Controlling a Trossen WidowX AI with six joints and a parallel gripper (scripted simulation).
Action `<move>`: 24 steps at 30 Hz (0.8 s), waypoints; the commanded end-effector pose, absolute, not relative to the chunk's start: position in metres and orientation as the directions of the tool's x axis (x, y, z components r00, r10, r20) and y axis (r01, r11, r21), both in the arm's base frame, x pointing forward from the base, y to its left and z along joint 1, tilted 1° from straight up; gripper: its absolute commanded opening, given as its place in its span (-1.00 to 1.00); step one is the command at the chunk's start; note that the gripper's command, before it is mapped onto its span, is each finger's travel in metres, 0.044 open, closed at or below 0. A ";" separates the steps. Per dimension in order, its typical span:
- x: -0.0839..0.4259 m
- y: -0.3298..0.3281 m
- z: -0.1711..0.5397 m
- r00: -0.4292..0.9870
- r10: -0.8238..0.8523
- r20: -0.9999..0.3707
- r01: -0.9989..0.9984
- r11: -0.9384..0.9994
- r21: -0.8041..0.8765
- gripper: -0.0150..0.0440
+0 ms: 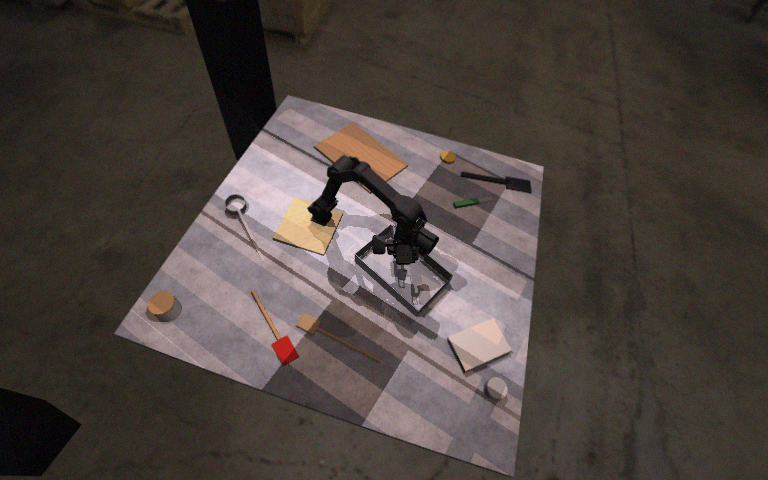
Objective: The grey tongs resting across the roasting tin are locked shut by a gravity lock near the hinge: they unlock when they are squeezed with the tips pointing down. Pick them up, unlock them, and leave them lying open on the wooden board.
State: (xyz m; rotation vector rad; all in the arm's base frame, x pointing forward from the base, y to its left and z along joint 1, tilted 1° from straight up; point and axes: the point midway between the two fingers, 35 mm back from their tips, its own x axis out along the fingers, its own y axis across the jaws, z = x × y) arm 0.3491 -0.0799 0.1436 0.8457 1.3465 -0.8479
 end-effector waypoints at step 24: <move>0.363 -0.005 0.158 0.051 -0.018 -0.999 -0.060 0.998 -0.022 -1.00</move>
